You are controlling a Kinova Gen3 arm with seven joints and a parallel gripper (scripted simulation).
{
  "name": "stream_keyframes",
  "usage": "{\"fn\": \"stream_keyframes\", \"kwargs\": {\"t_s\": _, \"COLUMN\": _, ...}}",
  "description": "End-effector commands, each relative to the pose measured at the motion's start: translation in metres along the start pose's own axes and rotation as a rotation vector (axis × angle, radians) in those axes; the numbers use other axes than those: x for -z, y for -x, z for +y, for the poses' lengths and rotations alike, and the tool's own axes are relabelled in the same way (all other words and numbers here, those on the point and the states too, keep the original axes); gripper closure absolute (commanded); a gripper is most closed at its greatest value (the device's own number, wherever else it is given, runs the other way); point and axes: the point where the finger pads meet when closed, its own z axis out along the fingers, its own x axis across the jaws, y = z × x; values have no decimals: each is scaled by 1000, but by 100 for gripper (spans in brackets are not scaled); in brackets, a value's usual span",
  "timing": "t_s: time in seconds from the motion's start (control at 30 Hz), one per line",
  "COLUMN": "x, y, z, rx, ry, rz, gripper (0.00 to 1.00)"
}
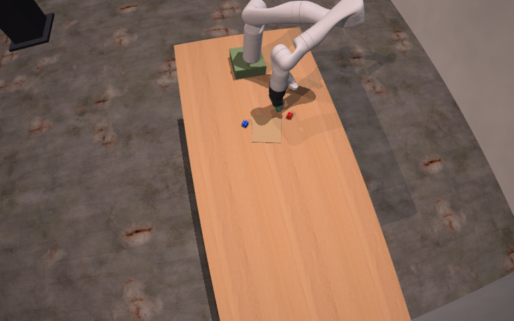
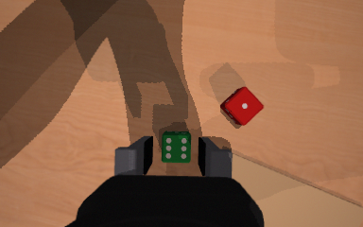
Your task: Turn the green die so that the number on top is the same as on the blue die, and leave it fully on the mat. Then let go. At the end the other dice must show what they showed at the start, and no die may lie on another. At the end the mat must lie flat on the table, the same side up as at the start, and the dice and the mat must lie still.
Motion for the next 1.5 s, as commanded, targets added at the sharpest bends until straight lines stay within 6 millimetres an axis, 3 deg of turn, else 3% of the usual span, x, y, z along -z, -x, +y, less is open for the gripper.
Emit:
{"fn": "stream_keyframes", "kwargs": {"t_s": 0.0, "x": 0, "y": 0, "z": 0, "rx": 0, "ry": 0, "rz": 1, "gripper": 21}}
{"fn": "stream_keyframes", "kwargs": {"t_s": 1.03, "x": 0, "y": 0, "z": 0, "rx": 0, "ry": 0, "rz": 1, "gripper": 21}}
{"fn": "stream_keyframes", "kwargs": {"t_s": 1.47, "x": -13, "y": 0, "z": 0, "rx": 0, "ry": 0, "rz": 1, "gripper": 21}}
